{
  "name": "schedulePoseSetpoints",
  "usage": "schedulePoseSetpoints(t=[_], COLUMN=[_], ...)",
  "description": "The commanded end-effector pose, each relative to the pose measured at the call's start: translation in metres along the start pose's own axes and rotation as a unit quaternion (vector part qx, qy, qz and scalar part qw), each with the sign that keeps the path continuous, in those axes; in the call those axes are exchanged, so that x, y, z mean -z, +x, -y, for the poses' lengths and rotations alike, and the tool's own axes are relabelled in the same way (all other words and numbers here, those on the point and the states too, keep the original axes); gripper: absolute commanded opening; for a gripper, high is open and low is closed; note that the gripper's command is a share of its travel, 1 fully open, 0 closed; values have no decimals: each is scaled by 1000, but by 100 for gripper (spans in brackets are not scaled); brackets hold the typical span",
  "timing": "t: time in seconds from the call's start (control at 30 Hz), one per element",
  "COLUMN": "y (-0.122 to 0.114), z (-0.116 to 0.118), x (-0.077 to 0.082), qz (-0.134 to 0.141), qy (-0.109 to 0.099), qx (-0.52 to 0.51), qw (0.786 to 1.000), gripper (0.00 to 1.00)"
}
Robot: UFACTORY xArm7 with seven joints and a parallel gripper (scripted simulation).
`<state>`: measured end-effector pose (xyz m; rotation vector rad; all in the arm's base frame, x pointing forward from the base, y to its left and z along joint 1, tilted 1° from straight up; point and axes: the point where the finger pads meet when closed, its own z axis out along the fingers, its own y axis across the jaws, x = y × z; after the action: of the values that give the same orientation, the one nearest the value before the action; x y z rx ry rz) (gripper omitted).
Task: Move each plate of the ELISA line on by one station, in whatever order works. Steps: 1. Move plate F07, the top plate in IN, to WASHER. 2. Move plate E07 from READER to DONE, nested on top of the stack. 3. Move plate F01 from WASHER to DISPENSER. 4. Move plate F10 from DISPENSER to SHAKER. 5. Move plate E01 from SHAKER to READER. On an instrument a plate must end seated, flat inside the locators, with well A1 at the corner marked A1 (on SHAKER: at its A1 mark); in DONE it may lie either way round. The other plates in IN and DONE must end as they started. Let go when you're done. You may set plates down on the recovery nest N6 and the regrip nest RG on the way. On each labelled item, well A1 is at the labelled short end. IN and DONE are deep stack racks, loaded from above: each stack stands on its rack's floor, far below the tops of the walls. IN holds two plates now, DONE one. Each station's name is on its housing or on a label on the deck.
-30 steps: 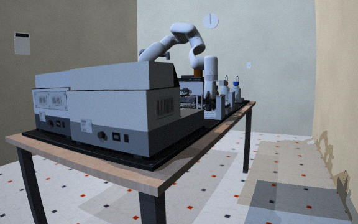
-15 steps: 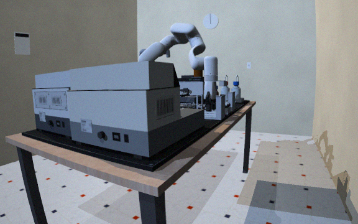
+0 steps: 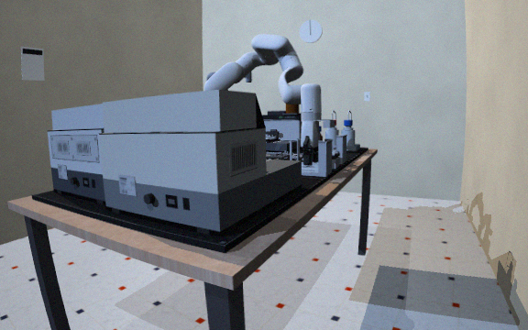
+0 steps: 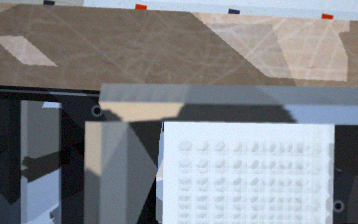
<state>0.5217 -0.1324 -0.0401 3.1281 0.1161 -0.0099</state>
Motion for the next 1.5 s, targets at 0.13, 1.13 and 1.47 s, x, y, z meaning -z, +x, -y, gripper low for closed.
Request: schedulePoseSetpoints(t=[0.13,1.13,1.47], y=[2,2,2], z=[-1,-1,-1], x=[0,-6,-6], qz=[-3,-3,-3], qy=[-1,-1,-1], qx=[0,0,0], qw=[1000,1000,1000], gripper=[100,100,0])
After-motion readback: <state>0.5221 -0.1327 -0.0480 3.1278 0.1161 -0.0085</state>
